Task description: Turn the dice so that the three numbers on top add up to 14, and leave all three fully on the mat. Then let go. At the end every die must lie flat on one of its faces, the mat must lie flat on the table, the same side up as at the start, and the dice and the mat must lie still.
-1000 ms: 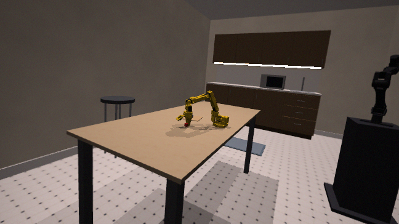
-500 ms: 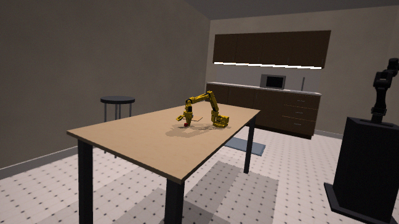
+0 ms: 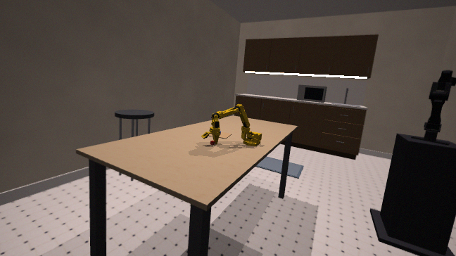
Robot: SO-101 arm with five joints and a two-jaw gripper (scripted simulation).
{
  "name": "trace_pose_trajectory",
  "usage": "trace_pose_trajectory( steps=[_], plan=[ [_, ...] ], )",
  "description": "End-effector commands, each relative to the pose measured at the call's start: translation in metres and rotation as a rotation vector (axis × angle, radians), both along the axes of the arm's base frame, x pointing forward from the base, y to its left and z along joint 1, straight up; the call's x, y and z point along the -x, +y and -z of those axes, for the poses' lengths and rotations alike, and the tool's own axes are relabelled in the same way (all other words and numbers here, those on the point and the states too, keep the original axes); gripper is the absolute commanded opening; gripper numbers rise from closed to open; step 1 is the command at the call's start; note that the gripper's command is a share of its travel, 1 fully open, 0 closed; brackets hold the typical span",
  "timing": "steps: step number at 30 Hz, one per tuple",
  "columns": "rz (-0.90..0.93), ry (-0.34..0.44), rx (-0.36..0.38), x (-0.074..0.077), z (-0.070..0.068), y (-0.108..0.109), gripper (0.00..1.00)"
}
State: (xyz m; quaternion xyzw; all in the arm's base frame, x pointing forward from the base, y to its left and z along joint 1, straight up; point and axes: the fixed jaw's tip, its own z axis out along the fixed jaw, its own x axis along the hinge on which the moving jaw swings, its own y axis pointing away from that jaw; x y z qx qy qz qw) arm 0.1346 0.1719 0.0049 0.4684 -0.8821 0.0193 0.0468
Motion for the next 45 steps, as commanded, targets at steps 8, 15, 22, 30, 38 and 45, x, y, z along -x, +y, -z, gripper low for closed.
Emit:
trace_pose_trajectory(
  steps=[8,15,22,30,38,45],
  plan=[
    [-0.006,-0.01,-0.012,-0.004,-0.026,0.011,0.0],
    [-0.006,-0.029,-0.034,-0.007,-0.043,0.018,0.0],
    [-0.006,-0.052,-0.062,-0.01,-0.047,0.023,0.0],
    [0.013,-0.05,-0.059,-0.013,-0.047,0.02,0.0],
    [0.175,-0.033,-0.033,-0.035,-0.047,-0.013,0.0],
    [0.356,-0.013,-0.009,-0.052,-0.048,-0.051,0.0]
  ],
)
